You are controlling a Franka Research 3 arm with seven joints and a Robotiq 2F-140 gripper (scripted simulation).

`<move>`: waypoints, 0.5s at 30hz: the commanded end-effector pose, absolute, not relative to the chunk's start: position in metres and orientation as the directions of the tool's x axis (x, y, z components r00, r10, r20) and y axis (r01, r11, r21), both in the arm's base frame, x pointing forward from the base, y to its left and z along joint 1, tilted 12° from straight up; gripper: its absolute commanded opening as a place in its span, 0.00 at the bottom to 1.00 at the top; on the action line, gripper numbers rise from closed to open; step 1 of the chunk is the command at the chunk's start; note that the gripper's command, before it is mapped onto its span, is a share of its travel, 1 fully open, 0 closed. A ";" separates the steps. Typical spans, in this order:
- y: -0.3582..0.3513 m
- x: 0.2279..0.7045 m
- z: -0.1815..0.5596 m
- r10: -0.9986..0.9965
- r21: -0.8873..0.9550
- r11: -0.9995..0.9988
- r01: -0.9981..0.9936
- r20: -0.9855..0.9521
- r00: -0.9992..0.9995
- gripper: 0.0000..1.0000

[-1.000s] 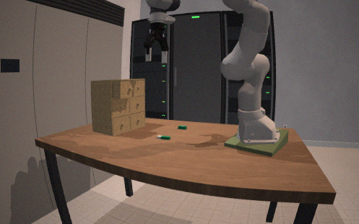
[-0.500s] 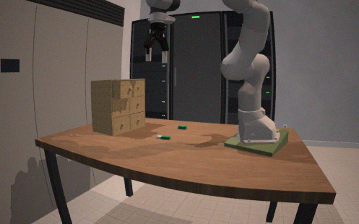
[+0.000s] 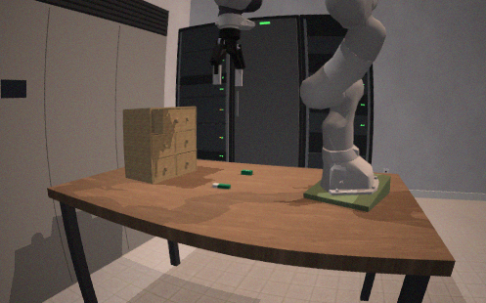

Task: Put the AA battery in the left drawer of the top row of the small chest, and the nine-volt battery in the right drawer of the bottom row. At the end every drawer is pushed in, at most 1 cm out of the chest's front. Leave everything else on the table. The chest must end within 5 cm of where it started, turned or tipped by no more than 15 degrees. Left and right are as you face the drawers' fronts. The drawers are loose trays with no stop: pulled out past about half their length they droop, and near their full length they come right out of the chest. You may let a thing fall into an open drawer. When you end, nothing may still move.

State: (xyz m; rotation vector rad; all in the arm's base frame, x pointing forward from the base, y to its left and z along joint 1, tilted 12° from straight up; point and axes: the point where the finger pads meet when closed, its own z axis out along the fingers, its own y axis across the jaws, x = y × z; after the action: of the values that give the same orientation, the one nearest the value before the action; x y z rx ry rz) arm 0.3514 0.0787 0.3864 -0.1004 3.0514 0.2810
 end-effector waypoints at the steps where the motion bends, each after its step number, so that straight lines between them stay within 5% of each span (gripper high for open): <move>1: 0.085 0.342 0.380 -0.075 0.205 0.975 -0.089 -0.073 -0.994 1.00; 15: 0.218 0.401 0.377 -0.231 0.365 0.842 -0.398 -0.424 -0.876 1.00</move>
State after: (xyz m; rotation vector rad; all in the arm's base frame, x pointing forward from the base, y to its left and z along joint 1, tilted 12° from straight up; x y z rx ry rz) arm 0.3757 0.2064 0.3651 -0.3770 2.8000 0.6359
